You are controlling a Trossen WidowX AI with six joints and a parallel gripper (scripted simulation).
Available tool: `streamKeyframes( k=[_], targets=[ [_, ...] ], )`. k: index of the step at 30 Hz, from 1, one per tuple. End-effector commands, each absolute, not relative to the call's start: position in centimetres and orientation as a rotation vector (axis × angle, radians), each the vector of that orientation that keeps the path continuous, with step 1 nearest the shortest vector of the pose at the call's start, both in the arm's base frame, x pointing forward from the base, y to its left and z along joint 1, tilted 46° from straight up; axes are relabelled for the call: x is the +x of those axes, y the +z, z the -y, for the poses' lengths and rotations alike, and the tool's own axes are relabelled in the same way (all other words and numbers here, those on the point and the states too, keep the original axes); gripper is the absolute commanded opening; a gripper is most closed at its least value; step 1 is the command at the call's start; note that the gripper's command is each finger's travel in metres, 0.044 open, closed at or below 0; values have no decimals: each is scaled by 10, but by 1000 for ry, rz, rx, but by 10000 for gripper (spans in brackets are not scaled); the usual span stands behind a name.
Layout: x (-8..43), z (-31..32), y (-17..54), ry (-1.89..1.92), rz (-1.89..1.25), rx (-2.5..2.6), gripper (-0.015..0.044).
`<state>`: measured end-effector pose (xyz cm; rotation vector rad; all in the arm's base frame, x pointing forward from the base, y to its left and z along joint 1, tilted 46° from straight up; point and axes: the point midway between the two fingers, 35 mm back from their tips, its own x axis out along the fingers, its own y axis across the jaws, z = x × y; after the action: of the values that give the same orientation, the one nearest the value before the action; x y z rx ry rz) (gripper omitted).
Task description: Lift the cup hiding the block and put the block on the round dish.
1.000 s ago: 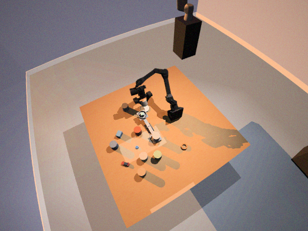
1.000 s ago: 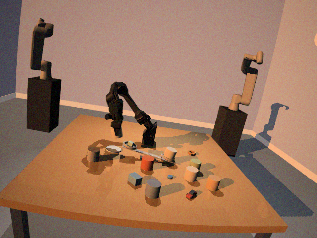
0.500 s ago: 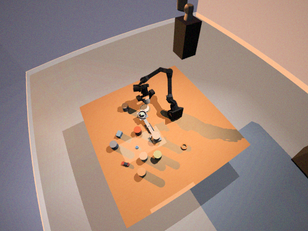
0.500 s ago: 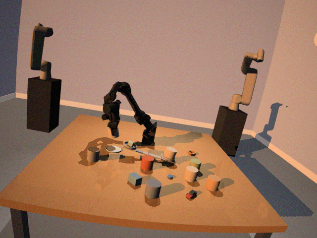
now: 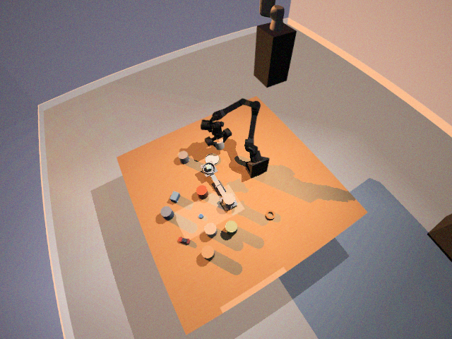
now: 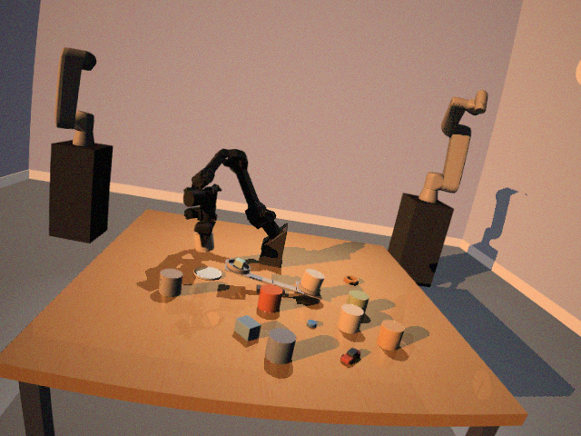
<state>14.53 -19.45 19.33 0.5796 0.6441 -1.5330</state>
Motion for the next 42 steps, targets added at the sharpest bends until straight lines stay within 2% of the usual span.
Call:
streamKeyframes(
  k=[1,37,42],
  targets=[
    [136,197,195,-1528,-631,569,0],
    [126,242,156,-1533,-623,554,0],
    [125,239,160,-1539,-621,556,131]
  ],
)
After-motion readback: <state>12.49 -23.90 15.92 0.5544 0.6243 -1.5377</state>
